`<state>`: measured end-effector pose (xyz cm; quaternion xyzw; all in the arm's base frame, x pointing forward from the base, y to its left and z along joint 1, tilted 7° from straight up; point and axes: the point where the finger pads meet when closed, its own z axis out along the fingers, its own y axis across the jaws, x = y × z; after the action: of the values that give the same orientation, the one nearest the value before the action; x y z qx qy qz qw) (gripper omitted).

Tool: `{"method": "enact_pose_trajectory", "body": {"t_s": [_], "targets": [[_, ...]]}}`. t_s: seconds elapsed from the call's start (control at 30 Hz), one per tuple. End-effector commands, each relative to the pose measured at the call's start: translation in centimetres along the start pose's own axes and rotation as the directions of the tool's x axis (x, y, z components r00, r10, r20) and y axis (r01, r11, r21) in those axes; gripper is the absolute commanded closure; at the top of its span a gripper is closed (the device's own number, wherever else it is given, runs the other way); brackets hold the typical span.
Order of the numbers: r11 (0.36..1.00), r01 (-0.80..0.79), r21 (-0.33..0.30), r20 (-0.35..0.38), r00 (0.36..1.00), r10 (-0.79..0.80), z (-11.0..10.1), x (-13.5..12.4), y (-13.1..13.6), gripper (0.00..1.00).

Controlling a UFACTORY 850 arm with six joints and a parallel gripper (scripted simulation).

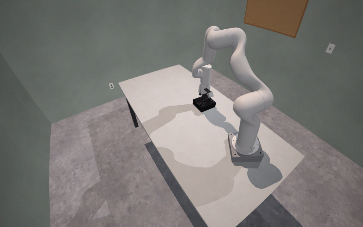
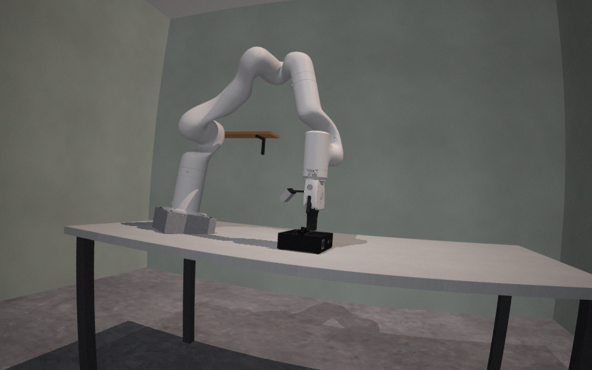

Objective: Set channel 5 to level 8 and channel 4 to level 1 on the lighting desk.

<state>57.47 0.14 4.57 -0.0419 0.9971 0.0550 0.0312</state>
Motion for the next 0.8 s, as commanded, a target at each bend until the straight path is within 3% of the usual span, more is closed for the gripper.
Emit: {"method": "enact_pose_trajectory", "body": {"t_s": [0.0,0.77], "targets": [[1.000,0.000,0.000,0.002,1.000,0.000,0.08,-0.11,-0.01,1.00],[1.000,0.000,0.000,0.002,1.000,0.000,0.53,-0.11,-0.01,1.00]]}}
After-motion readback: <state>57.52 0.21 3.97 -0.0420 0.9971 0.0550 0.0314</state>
